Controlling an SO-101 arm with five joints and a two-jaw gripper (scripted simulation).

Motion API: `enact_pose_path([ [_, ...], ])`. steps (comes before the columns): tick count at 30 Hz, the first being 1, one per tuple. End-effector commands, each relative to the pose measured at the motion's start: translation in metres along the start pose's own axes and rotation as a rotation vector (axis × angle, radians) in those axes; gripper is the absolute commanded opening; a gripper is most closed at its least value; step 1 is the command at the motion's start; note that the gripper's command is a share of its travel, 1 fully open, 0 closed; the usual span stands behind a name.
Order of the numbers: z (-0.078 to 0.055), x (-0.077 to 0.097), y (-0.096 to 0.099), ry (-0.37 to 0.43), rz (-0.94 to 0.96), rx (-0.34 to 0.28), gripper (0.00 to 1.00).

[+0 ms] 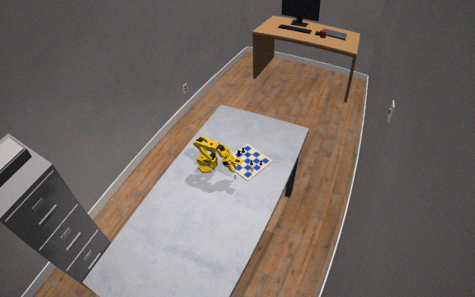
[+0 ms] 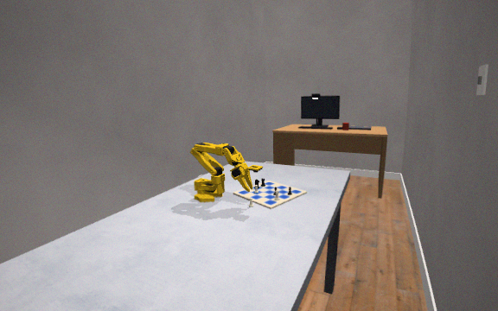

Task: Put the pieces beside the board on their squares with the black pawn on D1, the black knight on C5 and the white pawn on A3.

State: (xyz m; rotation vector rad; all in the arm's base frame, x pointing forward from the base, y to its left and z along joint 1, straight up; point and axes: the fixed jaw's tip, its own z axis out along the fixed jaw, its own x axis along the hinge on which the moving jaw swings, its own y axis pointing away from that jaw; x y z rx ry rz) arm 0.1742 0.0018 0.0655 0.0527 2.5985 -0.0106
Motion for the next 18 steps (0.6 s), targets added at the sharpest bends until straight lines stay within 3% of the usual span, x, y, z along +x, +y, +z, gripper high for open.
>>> enact_pose_path([
  [1,0.001,0.000,-0.001,0.000,-0.002,0.002,0.09],
  [18,0.019,0.010,-0.001,0.000,-0.002,0.002,0.09],
])
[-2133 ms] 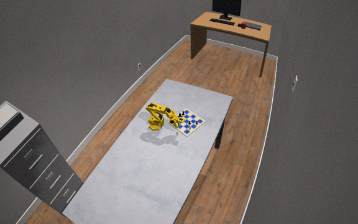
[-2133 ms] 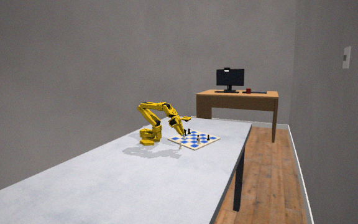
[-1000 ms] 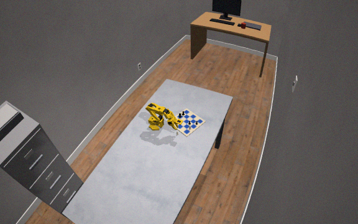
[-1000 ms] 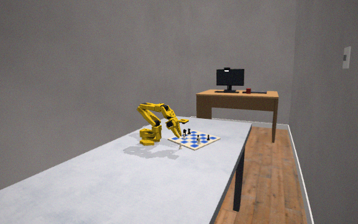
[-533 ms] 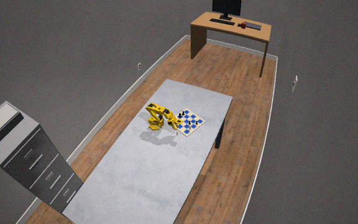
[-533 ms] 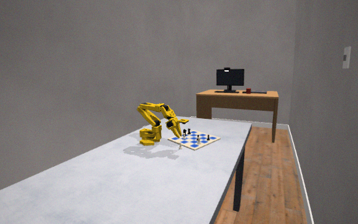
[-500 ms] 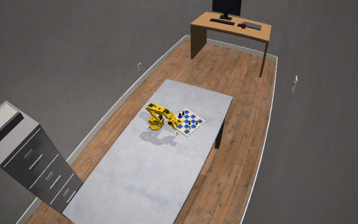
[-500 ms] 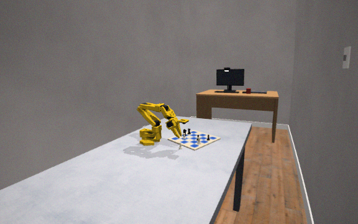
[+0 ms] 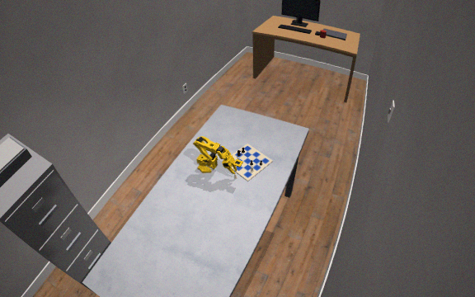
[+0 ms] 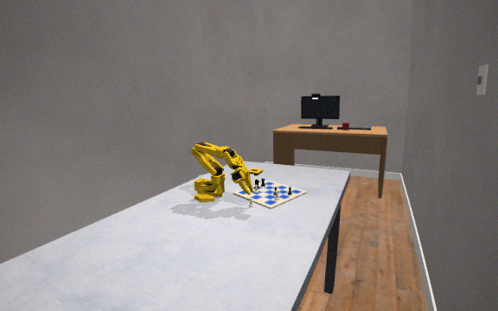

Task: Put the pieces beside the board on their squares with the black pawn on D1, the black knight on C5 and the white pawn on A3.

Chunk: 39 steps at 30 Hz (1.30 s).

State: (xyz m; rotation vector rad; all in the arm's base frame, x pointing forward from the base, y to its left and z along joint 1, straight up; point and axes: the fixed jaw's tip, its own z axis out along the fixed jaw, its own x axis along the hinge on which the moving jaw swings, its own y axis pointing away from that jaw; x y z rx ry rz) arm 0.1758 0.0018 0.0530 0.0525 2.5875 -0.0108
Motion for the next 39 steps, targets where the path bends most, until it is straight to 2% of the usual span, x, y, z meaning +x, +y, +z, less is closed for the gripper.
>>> enact_pose_path([
  [1,0.007,0.005,-0.001,0.011,-0.002,0.003,0.09],
  [17,0.031,0.019,-0.001,0.012,-0.002,0.003,0.09],
  [39,0.036,0.023,-0.001,0.012,-0.002,0.002,0.09],
])
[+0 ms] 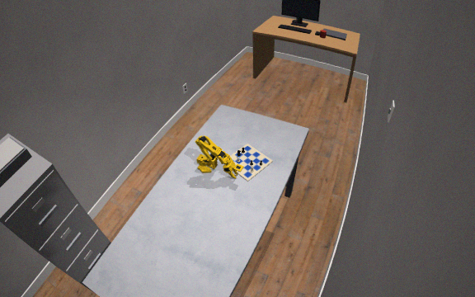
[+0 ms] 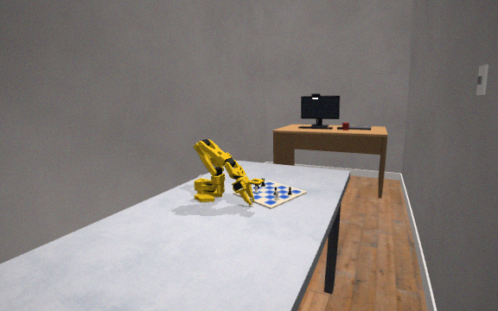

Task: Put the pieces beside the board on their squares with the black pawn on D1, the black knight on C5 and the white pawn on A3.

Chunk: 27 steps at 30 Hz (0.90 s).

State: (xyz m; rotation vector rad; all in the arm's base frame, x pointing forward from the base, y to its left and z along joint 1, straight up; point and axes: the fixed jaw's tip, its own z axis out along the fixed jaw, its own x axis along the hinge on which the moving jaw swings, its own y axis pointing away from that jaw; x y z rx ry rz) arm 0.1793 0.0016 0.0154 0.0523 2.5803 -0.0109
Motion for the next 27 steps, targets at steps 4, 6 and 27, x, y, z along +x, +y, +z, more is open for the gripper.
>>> enact_pose_path([
  [4,0.0022,0.0089,-0.0007,0.020,-0.004,0.002,0.09],
  [6,0.0022,0.0095,-0.0006,0.020,-0.004,0.001,0.09],
  [27,0.0004,0.0062,-0.0002,0.019,-0.006,0.000,0.09],
])
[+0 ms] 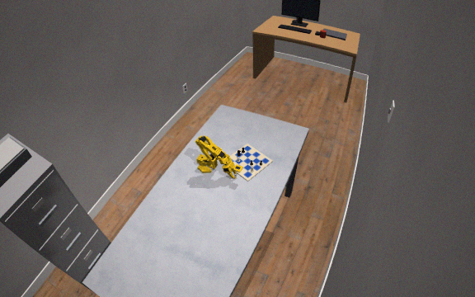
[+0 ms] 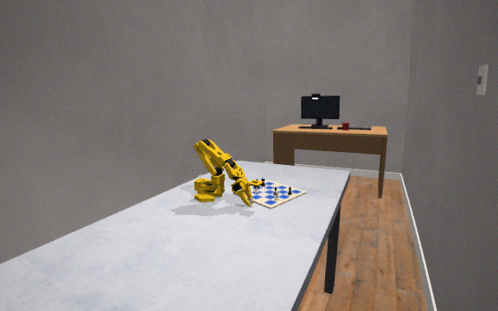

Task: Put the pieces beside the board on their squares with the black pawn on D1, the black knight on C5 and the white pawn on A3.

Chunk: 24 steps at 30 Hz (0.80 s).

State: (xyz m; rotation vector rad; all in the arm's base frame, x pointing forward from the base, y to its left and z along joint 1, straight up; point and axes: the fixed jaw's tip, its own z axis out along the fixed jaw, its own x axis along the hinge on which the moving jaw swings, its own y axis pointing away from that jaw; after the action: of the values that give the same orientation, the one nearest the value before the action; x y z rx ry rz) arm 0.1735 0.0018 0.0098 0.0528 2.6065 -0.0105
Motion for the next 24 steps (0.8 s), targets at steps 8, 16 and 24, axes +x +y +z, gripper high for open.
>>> enact_pose_path([
  [8,-0.0030,-0.0055,0.0003,-0.007,-0.008,-0.001,0.09],
  [16,-0.0031,-0.0057,0.0003,-0.007,-0.008,-0.001,0.09],
  [24,-0.0030,-0.0057,-0.0006,-0.007,-0.008,0.001,0.09],
])
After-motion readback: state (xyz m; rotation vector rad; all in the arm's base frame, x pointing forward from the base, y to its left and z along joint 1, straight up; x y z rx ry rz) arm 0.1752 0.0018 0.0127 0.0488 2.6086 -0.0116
